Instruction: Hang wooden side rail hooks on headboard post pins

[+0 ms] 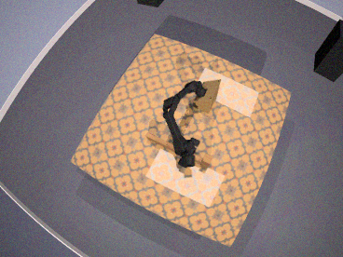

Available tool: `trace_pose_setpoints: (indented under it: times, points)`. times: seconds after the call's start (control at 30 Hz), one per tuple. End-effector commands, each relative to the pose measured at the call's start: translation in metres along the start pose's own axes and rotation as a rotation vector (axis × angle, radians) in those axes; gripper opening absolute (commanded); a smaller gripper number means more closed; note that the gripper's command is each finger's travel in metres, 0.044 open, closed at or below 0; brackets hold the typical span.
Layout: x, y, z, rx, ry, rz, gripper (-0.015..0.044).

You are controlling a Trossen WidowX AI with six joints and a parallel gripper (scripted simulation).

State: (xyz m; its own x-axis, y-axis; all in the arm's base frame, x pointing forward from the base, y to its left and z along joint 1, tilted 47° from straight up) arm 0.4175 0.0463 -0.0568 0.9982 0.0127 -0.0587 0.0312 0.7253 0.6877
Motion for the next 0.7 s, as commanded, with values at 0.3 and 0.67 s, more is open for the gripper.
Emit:
trace_pose_setpoints:
  times: [0.3, 0.67]
  points:
    - [0.0, 0.0014, -0.0034, 0.006, 0.011, 0.009, 0.0]
    - [0.0, -0.0005, -0.0034, 0.006, 0.011, 0.009, 0.0]
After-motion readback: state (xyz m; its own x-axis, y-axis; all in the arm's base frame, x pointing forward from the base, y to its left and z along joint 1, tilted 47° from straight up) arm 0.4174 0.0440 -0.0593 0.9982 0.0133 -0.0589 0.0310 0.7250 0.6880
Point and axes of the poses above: the point midway between the two fingers, 35 mm back from their tips, its own y axis back along the fingers, its own x axis across the jaws, z = x × y, the point moved 5 cm from there along y, back along the fingers, and after that the axes turned 7 degrees about y, right-handed, at the moved point
